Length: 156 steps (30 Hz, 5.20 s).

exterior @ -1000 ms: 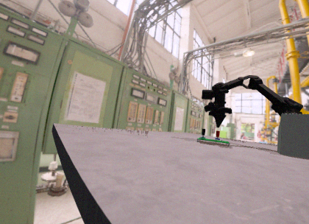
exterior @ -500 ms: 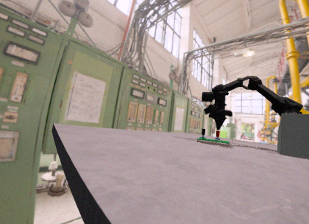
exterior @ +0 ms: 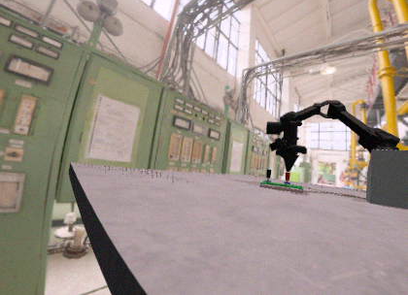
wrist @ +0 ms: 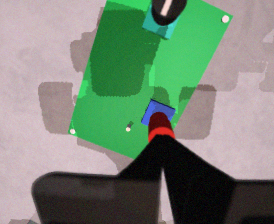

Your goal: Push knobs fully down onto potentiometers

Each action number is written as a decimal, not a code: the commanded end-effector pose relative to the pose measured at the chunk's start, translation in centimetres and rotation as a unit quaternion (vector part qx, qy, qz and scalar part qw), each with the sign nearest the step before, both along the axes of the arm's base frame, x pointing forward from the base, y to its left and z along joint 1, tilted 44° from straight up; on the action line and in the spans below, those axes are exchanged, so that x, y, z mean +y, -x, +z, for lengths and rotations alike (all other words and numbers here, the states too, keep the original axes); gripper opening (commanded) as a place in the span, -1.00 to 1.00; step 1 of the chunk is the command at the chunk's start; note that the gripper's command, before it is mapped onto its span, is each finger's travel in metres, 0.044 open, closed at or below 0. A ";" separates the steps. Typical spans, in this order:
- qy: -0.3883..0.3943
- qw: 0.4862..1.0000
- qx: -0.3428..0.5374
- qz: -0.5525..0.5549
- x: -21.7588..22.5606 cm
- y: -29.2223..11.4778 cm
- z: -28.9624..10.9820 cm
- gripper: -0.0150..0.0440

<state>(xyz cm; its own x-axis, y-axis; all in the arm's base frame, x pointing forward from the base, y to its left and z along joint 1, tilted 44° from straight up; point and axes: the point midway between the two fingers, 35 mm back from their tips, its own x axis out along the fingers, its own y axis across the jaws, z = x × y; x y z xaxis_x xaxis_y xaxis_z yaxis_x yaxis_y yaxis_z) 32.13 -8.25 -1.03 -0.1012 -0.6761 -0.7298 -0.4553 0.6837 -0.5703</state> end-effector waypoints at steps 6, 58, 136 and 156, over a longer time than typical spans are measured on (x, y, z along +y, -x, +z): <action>0.002 1.000 0.003 0.002 -0.3 0.1 -0.2 -0.49; 0.003 1.000 0.003 0.002 -0.5 0.1 -0.5 -0.49; 0.002 1.000 0.003 0.002 0.1 0.0 0.2 -0.49; -0.016 0.997 0.005 0.071 1.6 -2.2 0.8 -0.49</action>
